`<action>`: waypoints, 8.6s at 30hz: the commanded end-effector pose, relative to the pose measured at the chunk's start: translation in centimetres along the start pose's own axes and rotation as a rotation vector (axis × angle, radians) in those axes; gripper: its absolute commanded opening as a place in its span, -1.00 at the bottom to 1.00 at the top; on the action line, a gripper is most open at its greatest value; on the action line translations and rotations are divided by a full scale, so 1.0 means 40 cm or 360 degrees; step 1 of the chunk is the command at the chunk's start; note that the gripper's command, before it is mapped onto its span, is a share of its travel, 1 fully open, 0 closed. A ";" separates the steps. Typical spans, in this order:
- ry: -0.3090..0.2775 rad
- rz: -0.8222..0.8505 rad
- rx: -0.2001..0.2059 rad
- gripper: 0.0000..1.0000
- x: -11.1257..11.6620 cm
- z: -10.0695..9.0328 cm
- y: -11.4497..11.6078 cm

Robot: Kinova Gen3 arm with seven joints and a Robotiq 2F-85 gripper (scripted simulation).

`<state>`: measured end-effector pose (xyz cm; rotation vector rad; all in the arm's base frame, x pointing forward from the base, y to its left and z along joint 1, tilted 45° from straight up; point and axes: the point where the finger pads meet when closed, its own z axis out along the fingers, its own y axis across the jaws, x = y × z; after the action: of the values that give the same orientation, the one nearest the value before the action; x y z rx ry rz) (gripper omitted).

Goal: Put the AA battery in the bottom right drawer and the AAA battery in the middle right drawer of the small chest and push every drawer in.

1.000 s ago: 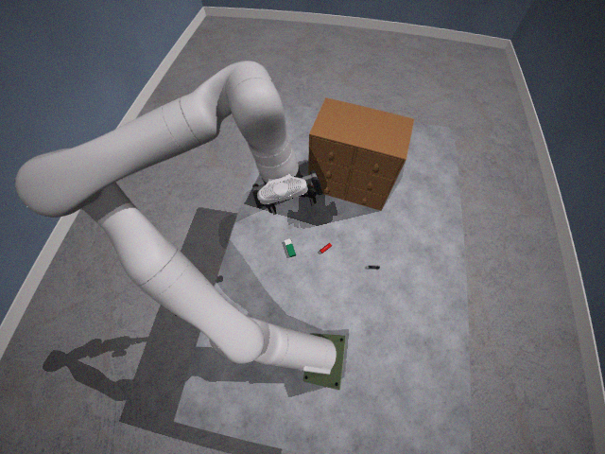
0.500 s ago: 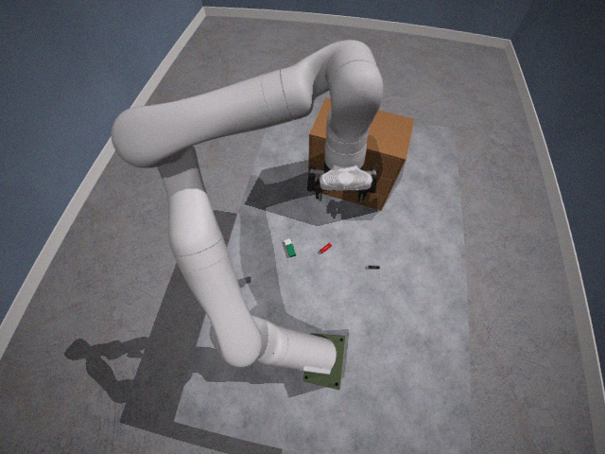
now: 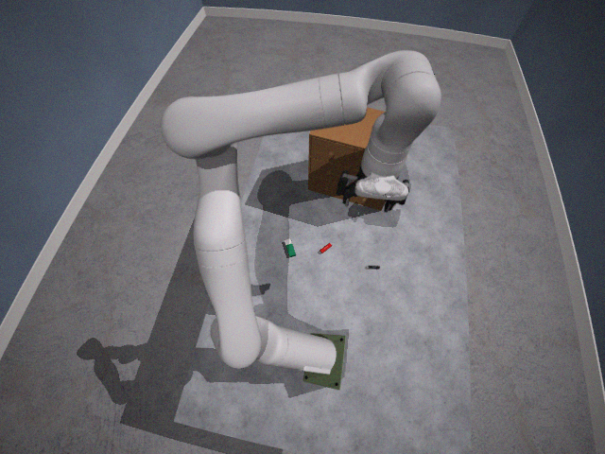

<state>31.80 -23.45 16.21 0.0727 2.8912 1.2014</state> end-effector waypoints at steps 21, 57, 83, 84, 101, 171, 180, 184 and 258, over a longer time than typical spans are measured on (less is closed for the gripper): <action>0.0000 0.0013 -0.0004 1.00 0.005 0.001 -0.010; -0.0014 0.0246 -0.0003 1.00 -0.095 0.371 -0.025; -0.0222 0.0246 0.0013 1.00 -0.116 0.398 -0.028; -0.0237 0.0246 0.0014 1.00 -0.118 0.400 -0.029; -0.0497 0.0245 0.0034 1.00 -0.145 0.433 -0.033; -0.1632 0.0226 0.0123 1.00 -0.260 0.579 -0.051; -0.1728 0.0223 0.0129 1.00 -0.270 0.592 -0.052; -0.1775 0.0222 0.0134 1.00 -0.275 0.598 -0.053; -0.1940 0.0218 0.0147 -0.34 -0.310 0.643 -0.058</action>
<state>44.48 -7.78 -3.49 0.7227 1.8491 0.6240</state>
